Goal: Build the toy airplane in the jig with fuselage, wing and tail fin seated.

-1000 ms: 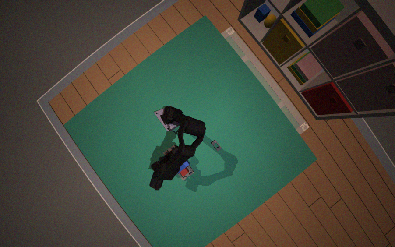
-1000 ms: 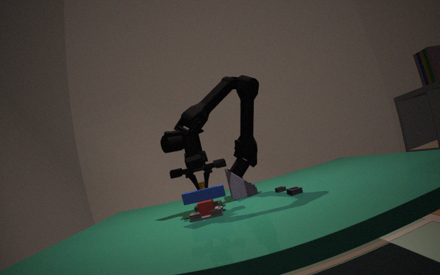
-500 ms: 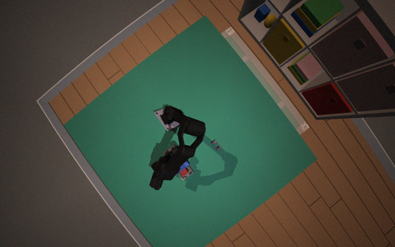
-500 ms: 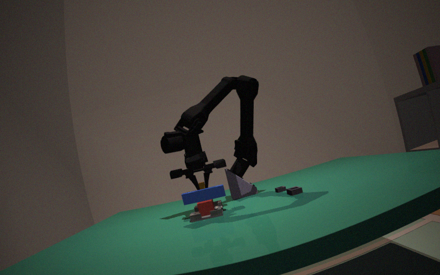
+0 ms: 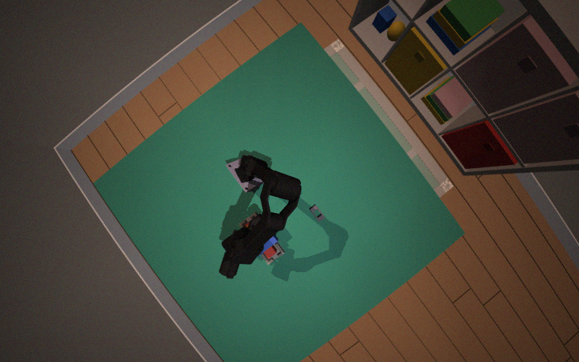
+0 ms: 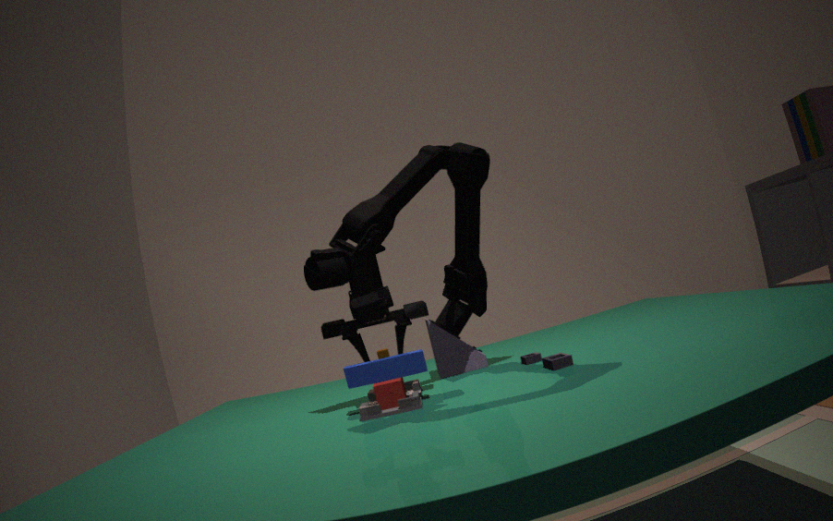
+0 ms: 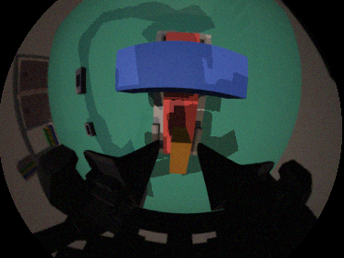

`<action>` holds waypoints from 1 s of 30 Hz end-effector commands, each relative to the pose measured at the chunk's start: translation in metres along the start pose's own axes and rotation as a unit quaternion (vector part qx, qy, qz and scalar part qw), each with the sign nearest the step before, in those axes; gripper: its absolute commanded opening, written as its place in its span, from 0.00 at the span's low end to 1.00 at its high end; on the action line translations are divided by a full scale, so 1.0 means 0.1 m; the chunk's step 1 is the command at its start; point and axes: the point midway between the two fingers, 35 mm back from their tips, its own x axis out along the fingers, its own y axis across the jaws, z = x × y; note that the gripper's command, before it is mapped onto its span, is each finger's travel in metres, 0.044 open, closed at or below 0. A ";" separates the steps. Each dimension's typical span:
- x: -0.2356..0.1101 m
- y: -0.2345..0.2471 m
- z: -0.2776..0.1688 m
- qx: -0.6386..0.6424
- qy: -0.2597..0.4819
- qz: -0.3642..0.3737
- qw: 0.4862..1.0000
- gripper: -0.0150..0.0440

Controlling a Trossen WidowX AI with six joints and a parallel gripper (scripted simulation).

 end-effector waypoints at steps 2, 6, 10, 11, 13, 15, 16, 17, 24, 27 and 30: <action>-0.22 -0.03 0.03 0.000 0.000 -0.001 1.000 0.69; -0.84 -0.02 0.02 0.001 0.003 -0.001 1.000 0.69; -0.94 -0.02 0.02 0.001 0.003 0.000 1.000 0.69; -0.94 -0.04 0.04 0.001 0.003 0.000 1.000 0.69; -0.94 -0.05 0.05 0.001 0.003 0.000 1.000 0.69; -0.94 -0.05 0.05 0.001 0.003 0.000 1.000 0.69; -0.94 -0.05 0.05 0.001 0.003 0.000 1.000 0.69; -0.94 -0.05 0.05 0.001 0.003 0.000 1.000 0.69; -0.94 -0.04 0.06 0.001 0.003 0.000 1.000 0.69; -0.94 -0.04 0.06 0.001 0.003 0.000 1.000 0.69; -0.94 -0.04 0.07 0.001 0.003 0.000 1.000 0.69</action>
